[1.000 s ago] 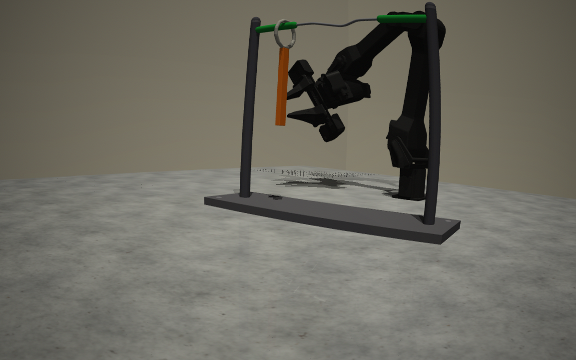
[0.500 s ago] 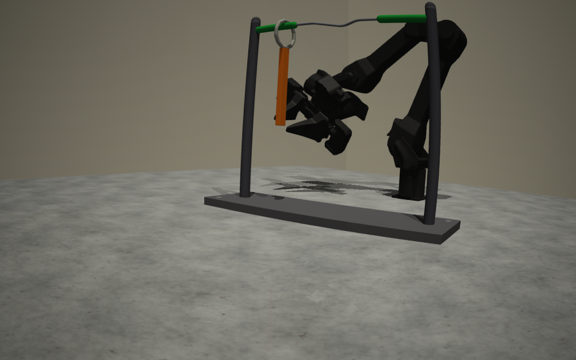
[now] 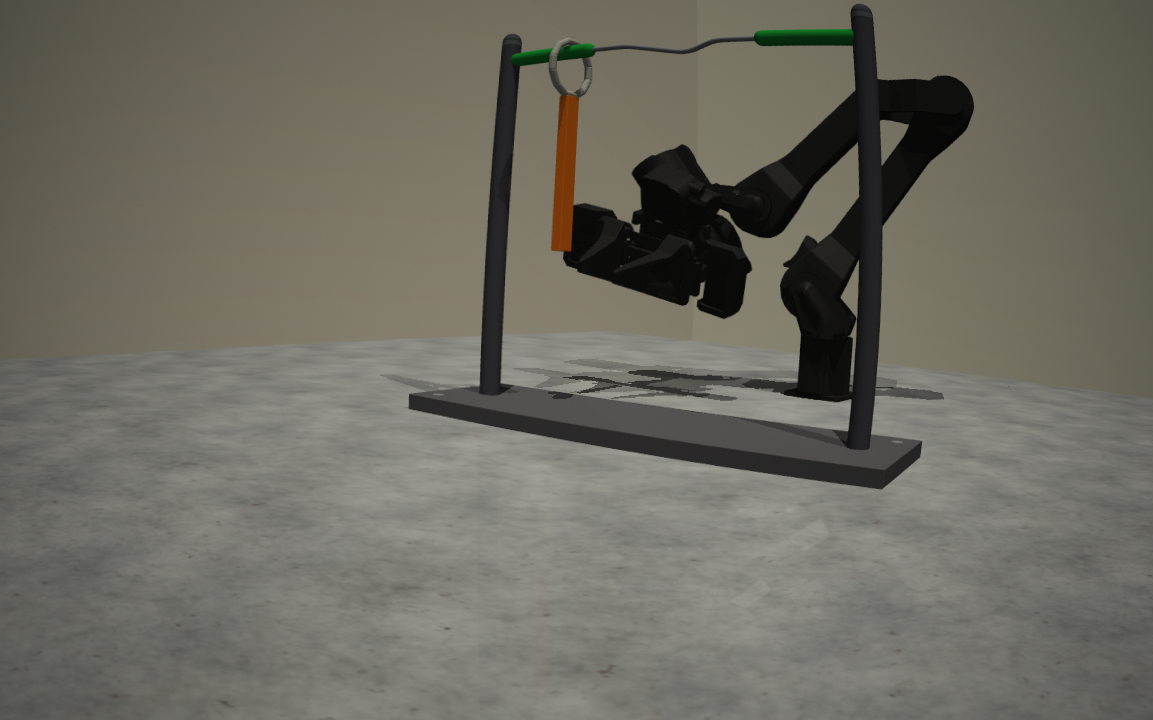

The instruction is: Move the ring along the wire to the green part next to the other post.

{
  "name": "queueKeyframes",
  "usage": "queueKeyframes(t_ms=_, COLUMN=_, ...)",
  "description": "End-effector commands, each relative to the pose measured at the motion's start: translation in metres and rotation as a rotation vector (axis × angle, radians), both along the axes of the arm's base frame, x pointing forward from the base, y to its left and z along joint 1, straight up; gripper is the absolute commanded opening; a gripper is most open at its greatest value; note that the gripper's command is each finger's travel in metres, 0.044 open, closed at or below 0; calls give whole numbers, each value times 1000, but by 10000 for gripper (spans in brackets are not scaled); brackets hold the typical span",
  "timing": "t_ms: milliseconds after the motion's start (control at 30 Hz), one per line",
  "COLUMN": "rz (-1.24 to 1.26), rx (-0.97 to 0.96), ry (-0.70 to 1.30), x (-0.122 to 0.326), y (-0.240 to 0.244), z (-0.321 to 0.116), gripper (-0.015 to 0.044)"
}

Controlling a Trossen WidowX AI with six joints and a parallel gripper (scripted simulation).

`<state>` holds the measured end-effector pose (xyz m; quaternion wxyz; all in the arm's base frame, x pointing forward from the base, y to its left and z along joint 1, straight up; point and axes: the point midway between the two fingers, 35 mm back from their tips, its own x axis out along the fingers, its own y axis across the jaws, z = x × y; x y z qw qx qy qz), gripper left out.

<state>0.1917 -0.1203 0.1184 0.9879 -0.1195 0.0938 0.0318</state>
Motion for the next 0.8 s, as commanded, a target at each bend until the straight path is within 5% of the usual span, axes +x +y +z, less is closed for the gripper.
queueKeyframes(t_ms=0, rz=21, rx=109, ry=-17, x=4, y=20, z=-6, gripper=160)
queueKeyframes(t_ms=767, rz=28, rx=208, ry=-61, x=43, y=37, z=20, gripper=160)
